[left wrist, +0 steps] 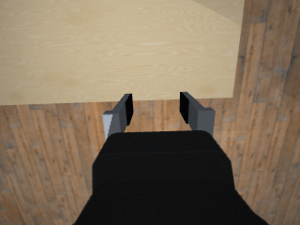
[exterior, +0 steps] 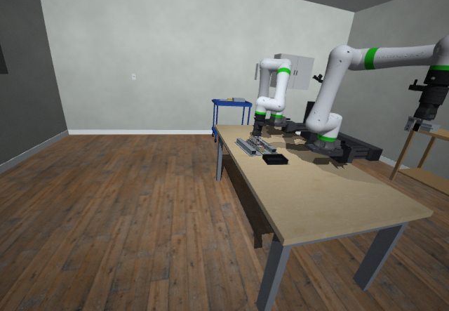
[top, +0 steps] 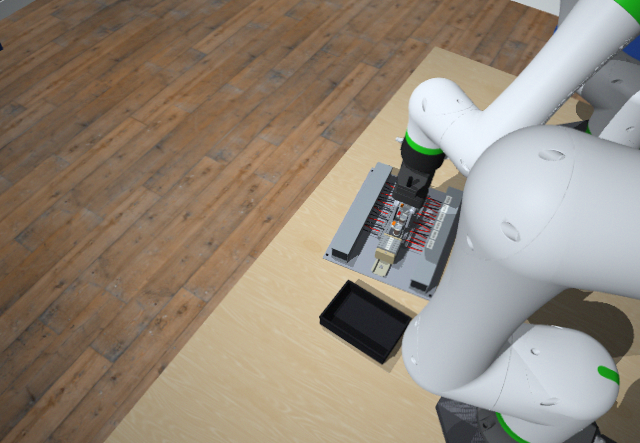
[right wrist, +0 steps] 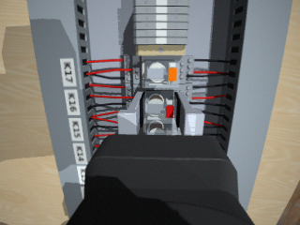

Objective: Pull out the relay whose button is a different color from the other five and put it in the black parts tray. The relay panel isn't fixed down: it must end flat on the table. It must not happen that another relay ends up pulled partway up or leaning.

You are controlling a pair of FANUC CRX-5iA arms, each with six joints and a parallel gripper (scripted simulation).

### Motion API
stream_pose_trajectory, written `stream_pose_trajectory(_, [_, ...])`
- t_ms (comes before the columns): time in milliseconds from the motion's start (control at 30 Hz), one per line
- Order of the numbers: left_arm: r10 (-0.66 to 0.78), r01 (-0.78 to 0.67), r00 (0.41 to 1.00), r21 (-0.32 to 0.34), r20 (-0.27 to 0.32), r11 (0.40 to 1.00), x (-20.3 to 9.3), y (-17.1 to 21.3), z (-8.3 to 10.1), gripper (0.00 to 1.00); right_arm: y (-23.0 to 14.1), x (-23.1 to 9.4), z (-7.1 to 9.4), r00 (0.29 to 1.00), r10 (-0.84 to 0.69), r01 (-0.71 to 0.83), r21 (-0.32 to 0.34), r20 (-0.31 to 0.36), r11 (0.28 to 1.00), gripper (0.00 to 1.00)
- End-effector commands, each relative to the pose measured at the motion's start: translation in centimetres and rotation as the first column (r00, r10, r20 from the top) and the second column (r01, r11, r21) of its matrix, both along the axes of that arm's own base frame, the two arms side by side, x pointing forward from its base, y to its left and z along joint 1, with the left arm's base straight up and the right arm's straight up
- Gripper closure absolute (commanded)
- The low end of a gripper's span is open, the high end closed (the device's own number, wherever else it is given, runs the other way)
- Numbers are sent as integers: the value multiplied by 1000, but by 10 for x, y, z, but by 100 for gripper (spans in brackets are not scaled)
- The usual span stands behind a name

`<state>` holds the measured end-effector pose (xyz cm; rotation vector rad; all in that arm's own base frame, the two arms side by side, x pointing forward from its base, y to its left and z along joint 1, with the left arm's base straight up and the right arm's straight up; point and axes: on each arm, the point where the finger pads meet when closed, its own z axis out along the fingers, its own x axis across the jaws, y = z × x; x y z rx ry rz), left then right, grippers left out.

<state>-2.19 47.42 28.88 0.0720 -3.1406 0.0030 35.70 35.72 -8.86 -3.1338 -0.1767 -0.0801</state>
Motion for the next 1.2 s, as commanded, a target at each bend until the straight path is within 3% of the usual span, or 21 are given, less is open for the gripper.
stream_pose_trajectory(0, [0,0,1000,2,0,1000,0,0,1,0,1,0,1,1000,0,0,1,1,1000,100])
stream_pose_trajectory(1167, [0,0,1000,2,0,1000,0,0,1,0,1,2,1,999,0,0,-5,-51,1000,100])
